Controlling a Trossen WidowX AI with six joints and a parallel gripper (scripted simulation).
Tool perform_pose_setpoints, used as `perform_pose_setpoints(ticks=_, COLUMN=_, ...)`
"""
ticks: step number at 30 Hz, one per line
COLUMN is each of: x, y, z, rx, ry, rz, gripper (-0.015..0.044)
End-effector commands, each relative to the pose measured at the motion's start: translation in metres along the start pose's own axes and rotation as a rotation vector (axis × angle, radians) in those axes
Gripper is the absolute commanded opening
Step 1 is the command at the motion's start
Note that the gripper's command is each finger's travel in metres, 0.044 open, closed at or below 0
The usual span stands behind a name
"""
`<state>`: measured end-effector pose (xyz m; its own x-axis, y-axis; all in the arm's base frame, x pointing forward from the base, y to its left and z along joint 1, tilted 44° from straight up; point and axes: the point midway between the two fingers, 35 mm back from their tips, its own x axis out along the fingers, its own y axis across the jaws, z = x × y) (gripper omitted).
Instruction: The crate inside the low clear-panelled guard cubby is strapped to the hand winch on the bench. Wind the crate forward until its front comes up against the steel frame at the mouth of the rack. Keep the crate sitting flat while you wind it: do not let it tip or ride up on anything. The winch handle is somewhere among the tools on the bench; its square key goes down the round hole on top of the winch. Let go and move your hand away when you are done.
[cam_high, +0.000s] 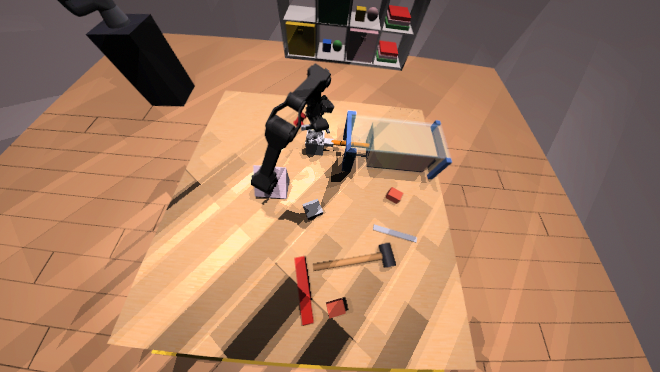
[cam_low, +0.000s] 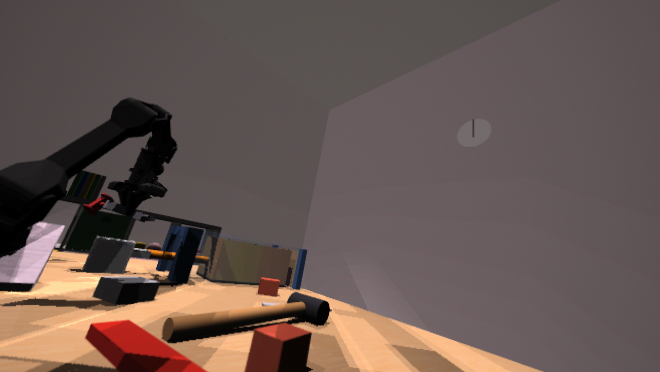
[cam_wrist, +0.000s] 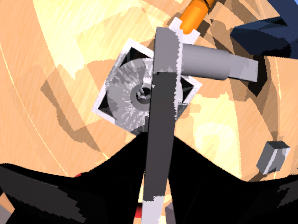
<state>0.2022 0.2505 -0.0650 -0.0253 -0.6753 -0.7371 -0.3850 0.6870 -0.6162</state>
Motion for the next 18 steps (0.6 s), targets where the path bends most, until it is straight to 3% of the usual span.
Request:
perform_pose_setpoints(ticks=1, x=0.0009, y=0.0059, z=-0.0008, rx=-0.042, ry=0.003, rz=0.005, gripper=0.0)
perform_pose_setpoints(ticks=18, x=0.0011, y=0.003, z=-0.0014, rx=-0.021, ry=-0.012, rz=0.233, gripper=0.0)
